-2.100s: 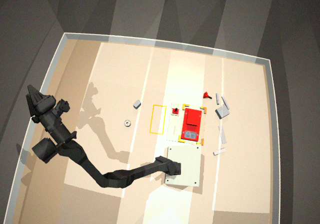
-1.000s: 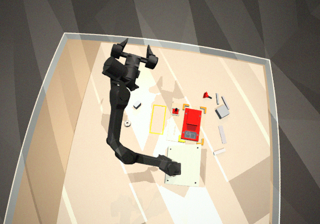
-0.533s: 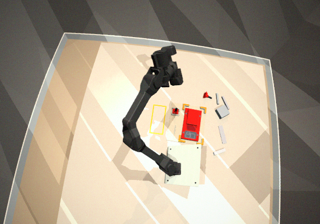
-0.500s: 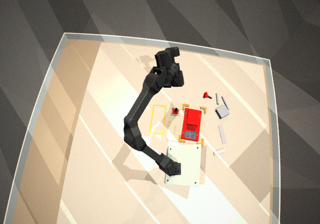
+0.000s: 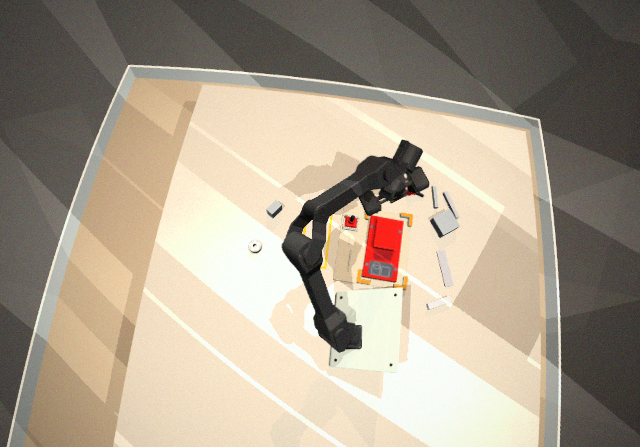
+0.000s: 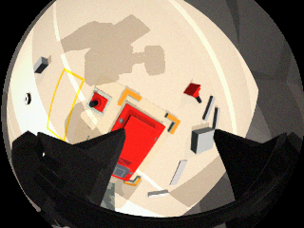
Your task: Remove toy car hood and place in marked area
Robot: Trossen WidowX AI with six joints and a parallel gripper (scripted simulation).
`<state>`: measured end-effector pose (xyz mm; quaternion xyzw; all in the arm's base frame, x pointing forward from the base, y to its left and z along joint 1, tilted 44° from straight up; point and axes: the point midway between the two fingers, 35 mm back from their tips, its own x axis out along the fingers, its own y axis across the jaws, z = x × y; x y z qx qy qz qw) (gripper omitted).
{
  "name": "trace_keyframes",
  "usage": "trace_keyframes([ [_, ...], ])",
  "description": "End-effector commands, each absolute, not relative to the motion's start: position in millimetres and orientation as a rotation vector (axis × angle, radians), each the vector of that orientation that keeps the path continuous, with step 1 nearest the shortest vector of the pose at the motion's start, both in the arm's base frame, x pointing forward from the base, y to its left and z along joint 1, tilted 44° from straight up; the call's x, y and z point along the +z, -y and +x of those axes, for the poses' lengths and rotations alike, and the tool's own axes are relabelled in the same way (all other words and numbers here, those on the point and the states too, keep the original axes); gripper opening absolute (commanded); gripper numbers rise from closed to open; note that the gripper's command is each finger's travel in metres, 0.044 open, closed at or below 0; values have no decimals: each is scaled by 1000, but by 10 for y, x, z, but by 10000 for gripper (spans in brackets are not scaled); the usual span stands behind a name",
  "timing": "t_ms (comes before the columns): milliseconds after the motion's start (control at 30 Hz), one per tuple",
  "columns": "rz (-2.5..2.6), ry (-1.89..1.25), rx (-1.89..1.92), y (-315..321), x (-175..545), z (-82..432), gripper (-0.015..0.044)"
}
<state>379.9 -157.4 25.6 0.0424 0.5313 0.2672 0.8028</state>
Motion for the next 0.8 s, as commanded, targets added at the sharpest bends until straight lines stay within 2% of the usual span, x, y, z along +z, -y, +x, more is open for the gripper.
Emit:
trace_keyframes([
  [0,399,-1296,534,1419,-93,3498,440],
  [167,709,-1466,476,1199,-357,3193,440],
  [767,709,-1466,475,1123,-432,3208,440],
])
